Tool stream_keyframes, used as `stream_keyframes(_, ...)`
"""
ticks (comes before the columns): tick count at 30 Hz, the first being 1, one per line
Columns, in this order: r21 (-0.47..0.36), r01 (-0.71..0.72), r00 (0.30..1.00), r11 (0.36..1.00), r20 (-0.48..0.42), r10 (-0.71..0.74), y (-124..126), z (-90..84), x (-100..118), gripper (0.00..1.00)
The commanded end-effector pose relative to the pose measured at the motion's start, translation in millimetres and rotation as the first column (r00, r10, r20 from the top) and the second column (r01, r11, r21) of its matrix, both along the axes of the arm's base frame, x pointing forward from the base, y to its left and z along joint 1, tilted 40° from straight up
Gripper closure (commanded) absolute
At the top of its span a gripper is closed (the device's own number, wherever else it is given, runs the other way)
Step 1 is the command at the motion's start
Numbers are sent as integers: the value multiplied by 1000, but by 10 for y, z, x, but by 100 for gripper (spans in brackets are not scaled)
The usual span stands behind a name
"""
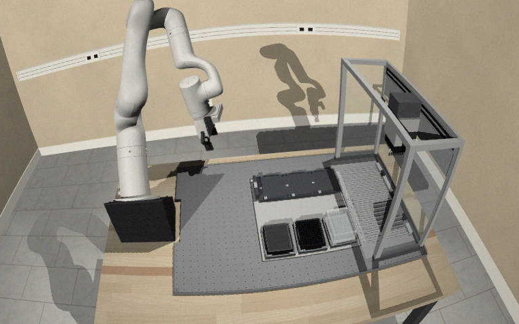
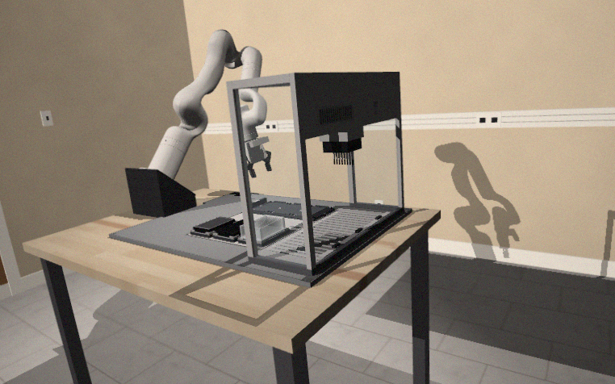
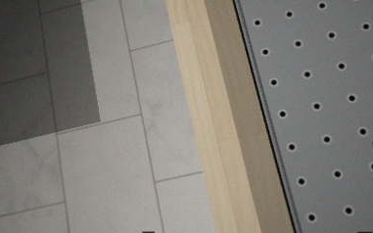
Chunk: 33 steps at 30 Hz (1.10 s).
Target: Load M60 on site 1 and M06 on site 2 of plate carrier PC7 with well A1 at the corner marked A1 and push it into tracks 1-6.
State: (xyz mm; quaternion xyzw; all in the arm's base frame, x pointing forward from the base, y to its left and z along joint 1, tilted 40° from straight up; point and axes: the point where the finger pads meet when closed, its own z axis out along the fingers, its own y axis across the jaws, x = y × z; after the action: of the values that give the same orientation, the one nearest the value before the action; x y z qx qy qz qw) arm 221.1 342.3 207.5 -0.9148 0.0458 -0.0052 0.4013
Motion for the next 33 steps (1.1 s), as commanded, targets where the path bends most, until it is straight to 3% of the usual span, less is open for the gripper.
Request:
stream_keyframes(1,1,0,1000,1000,1,0,1,4,4,0)
stream_keyframes(17,1,0,1000,1000,1,0,1,4,4,0)
stream_keyframes(20,-4,-71,995,997,70,71,33,1,151,0)
stream_keyframes(33,-18,-156,976,988,151,157,105,-37,645,0)
